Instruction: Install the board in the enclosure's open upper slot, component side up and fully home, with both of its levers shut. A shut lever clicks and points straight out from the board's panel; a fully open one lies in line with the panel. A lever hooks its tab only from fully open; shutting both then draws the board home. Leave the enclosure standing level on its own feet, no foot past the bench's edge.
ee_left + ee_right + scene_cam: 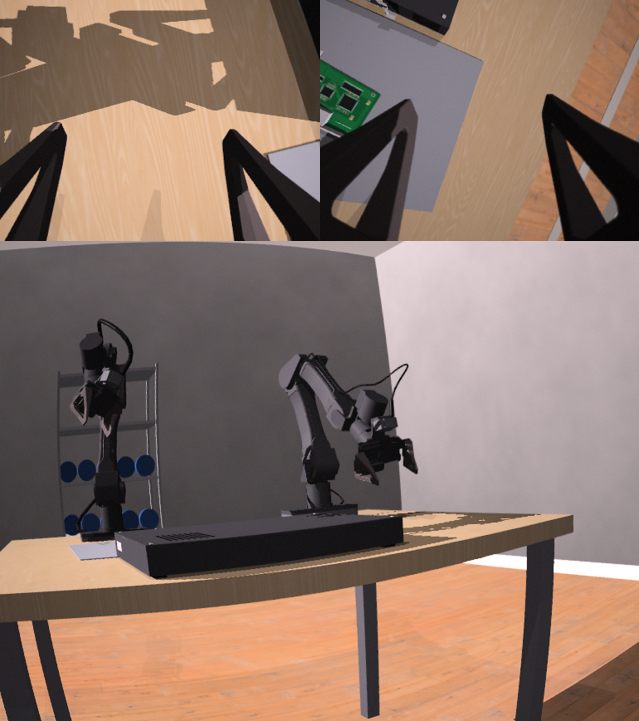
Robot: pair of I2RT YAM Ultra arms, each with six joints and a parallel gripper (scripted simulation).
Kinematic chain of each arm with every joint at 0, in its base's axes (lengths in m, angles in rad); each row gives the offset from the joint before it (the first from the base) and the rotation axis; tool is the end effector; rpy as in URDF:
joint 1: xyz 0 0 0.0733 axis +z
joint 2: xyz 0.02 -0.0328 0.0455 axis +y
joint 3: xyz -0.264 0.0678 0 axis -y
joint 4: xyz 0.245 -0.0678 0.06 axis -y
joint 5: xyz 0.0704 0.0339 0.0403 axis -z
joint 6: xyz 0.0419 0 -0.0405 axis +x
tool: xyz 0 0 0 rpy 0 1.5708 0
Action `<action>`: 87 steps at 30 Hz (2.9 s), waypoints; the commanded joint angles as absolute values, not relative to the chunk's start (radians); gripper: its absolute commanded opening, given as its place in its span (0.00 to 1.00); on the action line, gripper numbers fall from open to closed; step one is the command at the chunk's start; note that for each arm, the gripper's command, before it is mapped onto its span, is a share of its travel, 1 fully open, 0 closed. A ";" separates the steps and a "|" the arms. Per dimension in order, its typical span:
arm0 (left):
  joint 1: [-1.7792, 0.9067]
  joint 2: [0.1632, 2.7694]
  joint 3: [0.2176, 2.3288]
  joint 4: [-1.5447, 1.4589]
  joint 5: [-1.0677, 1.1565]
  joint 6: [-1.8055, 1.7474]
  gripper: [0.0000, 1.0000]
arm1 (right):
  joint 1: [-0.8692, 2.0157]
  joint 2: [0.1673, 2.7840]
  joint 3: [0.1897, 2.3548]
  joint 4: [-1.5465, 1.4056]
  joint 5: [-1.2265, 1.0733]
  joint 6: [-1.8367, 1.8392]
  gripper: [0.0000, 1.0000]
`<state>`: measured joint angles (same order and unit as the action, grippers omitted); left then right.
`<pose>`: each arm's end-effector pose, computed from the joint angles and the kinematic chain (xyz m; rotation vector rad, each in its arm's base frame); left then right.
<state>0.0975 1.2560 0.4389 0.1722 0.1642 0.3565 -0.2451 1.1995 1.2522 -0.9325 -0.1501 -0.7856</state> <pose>0.2383 0.0175 0.1649 0.3745 2.1745 0.0709 0.2315 -0.0503 0.3513 -0.7196 2.3488 -0.2750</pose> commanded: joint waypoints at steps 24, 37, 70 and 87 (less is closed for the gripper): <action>-0.755 0.707 0.625 -0.337 0.071 0.167 1.00 | 0.203 1.473 0.770 -0.679 -0.418 -1.158 0.47; -1.137 0.500 0.702 -0.499 0.027 0.106 1.00 | 0.230 1.495 0.746 -0.668 -0.419 -1.153 0.47; -1.206 0.478 0.713 -0.498 -0.015 0.103 1.00 | 0.277 1.538 0.687 -0.545 -0.403 -1.092 0.47; -1.206 0.478 0.713 -0.498 -0.015 0.103 1.00 | 0.269 1.542 0.701 -0.545 -0.404 -1.102 0.26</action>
